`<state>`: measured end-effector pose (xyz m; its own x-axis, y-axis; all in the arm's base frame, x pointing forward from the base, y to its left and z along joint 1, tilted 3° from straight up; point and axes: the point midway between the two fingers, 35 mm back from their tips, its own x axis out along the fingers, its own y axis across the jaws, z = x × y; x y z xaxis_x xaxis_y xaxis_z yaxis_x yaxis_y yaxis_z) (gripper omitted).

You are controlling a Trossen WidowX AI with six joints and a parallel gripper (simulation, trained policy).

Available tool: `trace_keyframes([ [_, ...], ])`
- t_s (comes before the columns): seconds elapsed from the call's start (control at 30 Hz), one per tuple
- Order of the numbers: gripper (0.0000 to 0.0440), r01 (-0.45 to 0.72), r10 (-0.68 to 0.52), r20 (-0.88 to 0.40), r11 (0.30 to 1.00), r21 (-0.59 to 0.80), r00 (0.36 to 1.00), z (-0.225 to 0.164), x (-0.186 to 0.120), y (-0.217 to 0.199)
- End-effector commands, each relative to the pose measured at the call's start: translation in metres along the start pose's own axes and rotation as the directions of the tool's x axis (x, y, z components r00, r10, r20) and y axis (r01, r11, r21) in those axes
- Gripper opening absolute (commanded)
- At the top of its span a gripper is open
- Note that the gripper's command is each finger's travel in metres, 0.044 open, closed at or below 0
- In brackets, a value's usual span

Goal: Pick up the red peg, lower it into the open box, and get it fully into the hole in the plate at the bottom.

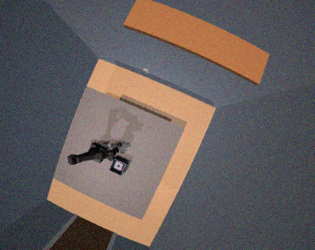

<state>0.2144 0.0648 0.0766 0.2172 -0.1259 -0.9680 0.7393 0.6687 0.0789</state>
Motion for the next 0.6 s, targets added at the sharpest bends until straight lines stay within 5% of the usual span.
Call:
trace_keyframes([
  [0.0, 0.0000, -0.007, 0.007, 0.036, 1.000, -0.011, 0.999, 0.016, -0.012, 0.002],
  [0.57, 0.0000, 0.006, -0.011, 0.104, 0.998, 0.055, 0.995, 0.086, -0.026, -0.003],
])
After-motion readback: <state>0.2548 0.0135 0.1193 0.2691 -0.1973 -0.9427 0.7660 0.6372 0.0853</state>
